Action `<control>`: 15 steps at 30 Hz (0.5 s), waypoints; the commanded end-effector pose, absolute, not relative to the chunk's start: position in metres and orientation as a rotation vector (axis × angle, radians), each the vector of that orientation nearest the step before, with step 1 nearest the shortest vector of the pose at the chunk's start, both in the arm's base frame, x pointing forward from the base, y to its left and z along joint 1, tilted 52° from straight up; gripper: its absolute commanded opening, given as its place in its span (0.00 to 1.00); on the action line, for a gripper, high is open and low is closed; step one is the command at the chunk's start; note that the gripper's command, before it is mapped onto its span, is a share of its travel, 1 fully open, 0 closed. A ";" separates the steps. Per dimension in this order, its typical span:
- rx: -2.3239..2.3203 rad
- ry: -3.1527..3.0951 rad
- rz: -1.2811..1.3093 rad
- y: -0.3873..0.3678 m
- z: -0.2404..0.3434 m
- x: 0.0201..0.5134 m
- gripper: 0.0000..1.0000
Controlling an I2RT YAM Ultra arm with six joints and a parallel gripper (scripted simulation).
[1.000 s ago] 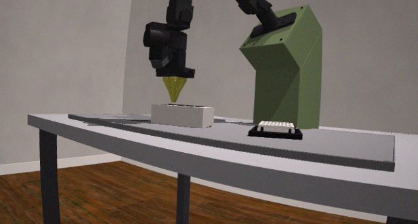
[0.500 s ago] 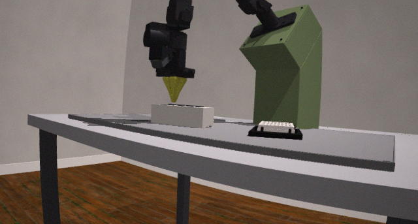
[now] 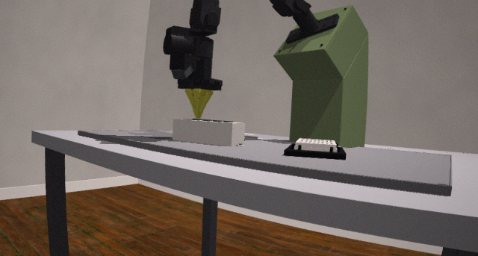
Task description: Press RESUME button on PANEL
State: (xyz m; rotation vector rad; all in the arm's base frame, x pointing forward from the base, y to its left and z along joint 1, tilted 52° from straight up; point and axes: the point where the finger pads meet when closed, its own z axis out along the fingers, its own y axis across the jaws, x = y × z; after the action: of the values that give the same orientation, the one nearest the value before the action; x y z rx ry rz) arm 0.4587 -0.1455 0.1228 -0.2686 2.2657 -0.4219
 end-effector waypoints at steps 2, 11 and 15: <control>-0.266 2.234 -0.430 -0.146 0.133 0.468 0.00; -0.267 2.237 -0.429 -0.146 0.130 0.471 0.00; -0.267 2.235 -0.430 -0.146 0.129 0.472 0.00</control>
State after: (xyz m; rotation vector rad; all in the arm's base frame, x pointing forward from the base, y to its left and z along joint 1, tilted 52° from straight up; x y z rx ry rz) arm 0.4609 -0.1461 0.1210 -0.2684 2.2665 -0.4212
